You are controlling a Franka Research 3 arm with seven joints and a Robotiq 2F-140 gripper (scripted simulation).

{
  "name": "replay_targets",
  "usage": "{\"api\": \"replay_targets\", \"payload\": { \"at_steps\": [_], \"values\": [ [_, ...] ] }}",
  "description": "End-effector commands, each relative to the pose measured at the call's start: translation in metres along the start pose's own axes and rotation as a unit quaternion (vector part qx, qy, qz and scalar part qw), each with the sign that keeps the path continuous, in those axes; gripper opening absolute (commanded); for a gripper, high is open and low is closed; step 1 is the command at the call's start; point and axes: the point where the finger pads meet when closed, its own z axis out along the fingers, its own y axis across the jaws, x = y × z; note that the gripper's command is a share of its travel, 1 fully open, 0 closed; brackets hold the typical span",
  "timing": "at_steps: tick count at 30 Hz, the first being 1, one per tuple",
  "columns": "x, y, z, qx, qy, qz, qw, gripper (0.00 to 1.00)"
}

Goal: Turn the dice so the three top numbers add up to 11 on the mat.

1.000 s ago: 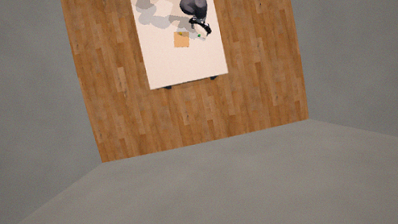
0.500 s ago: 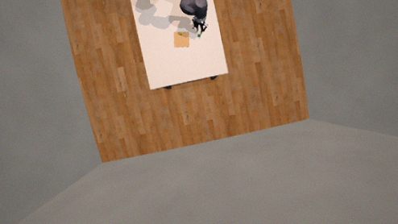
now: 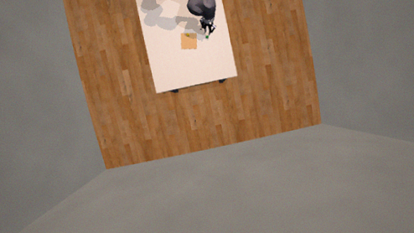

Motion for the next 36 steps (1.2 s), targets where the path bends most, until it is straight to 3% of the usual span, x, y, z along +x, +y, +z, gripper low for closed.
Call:
{"api": "replay_targets", "payload": {
  "at_steps": [1,17,36],
  "values": [
    [-0.001,0.0,0.0,0.001,0.0,-0.003,1.0,0.21],
    [-0.001,0.0,0.002,0.0,0.0,-0.002,1.0,0.21],
    [-0.001,0.0,0.024,0.0,0.0,-0.002,1.0,0.21]
  ]
}}
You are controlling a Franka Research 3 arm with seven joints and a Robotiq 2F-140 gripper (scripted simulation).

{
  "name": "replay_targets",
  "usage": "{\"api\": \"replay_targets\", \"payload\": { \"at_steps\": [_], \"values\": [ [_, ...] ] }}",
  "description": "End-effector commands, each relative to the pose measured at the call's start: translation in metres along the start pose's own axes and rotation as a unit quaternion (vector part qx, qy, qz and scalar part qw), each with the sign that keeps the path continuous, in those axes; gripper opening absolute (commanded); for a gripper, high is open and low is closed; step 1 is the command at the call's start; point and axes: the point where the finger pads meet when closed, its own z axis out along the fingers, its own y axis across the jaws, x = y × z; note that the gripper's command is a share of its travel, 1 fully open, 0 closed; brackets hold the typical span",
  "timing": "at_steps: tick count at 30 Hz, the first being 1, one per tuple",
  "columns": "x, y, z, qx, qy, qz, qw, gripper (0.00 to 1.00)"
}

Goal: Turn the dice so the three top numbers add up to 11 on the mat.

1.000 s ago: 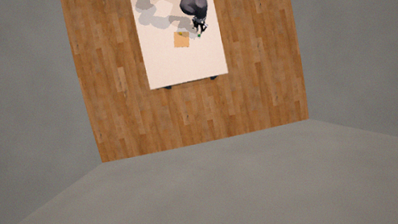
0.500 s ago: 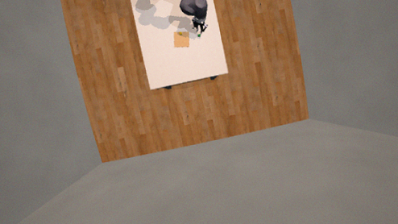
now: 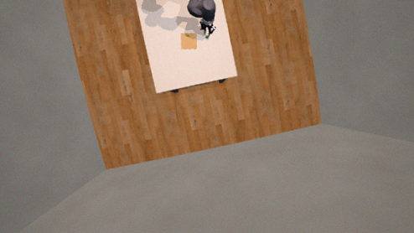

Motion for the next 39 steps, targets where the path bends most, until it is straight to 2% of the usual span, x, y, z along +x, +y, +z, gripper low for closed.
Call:
{"api": "replay_targets", "payload": {
  "at_steps": [1,21,39],
  "values": [
    [0.0,0.001,0.007,-0.003,0.0,-0.003,1.0,0.21],
    [0.0,0.002,0.03,-0.003,0.0,-0.003,1.0,0.21],
    [0.0,0.002,0.034,-0.003,0.0,-0.003,1.0,0.21]
  ]
}}
